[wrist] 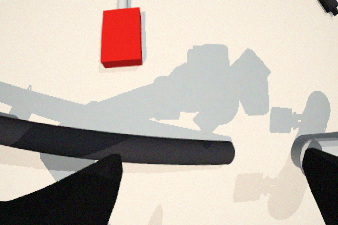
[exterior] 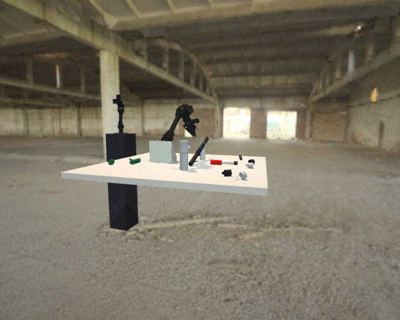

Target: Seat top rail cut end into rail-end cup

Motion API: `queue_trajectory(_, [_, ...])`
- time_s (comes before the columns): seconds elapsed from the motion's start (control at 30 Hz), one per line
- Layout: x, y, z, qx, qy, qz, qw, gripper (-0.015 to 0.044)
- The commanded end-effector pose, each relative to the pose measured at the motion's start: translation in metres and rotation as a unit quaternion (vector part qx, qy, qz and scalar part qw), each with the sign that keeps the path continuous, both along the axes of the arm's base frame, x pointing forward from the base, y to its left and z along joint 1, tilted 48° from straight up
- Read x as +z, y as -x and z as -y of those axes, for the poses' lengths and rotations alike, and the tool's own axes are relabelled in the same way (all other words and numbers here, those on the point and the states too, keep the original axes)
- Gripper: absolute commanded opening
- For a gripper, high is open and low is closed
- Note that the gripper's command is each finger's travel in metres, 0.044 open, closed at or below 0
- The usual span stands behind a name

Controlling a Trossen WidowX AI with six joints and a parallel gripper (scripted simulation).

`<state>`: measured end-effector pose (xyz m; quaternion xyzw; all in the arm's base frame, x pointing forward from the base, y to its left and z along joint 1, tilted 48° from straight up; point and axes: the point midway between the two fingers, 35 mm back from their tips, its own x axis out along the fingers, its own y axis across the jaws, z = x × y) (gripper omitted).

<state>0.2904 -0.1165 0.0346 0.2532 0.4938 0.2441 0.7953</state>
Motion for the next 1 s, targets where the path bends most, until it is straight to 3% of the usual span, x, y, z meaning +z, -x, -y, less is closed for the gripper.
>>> queue_trajectory(0.0, [0.024, 0.008, -0.008, -0.102, -0.054, -0.067, 0.991, 0.0440])
queue_trajectory(0.3, [0.024, 0.008, -0.009, -0.105, -0.057, -0.074, 0.990, 0.0440])
queue_trajectory(0.47, [0.014, 0.005, -0.028, -0.164, -0.112, -0.203, 0.959, 0.0440])
queue_trajectory(0.63, [0.000, 0.004, -0.059, -0.262, -0.160, -0.410, 0.859, 0.0440])
queue_trajectory(0.8, [-0.013, 0.008, -0.090, -0.364, -0.154, -0.588, 0.706, 0.0440])
queue_trajectory(0.87, [-0.017, 0.010, -0.098, -0.391, -0.144, -0.625, 0.660, 0.0440])
queue_trajectory(0.97, [-0.017, 0.010, -0.099, -0.395, -0.143, -0.630, 0.654, 0.0440])
